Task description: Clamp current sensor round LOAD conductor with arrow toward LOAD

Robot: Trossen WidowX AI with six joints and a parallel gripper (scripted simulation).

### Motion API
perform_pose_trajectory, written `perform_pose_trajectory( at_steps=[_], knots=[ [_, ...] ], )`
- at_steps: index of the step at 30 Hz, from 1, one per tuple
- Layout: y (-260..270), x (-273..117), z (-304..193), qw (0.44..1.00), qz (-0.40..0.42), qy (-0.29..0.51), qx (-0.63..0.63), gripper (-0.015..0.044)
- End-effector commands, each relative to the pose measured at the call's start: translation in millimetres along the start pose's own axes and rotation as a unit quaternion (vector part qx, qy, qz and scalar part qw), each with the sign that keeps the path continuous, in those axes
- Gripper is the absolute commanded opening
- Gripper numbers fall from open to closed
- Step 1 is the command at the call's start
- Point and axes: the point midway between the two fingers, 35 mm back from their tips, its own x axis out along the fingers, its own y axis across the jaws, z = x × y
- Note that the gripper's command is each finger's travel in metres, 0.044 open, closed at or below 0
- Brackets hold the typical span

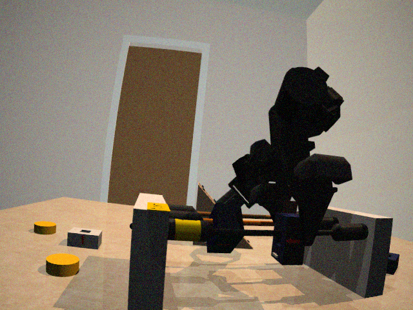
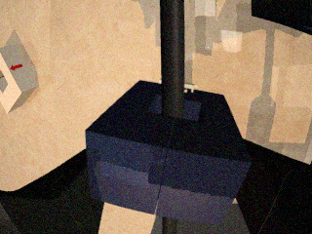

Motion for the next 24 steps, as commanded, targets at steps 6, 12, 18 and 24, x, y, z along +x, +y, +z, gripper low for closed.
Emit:
perform_pose_trajectory(
  at_steps=[6, 12, 18, 24],
  knots=[
    [0.0, -0.2, -0.1, 1.000, 0.000, 0.000, 0.000, 0.0252],
    [0.0, -0.2, -0.1, 1.000, 0.000, 0.000, 0.000, 0.0252],
    [0.0, -0.2, -0.1, 1.000, 0.000, 0.000, 0.000, 0.0252],
    [0.0, -0.2, -0.1, 1.000, 0.000, 0.000, 0.000, 0.0252]
  ],
)
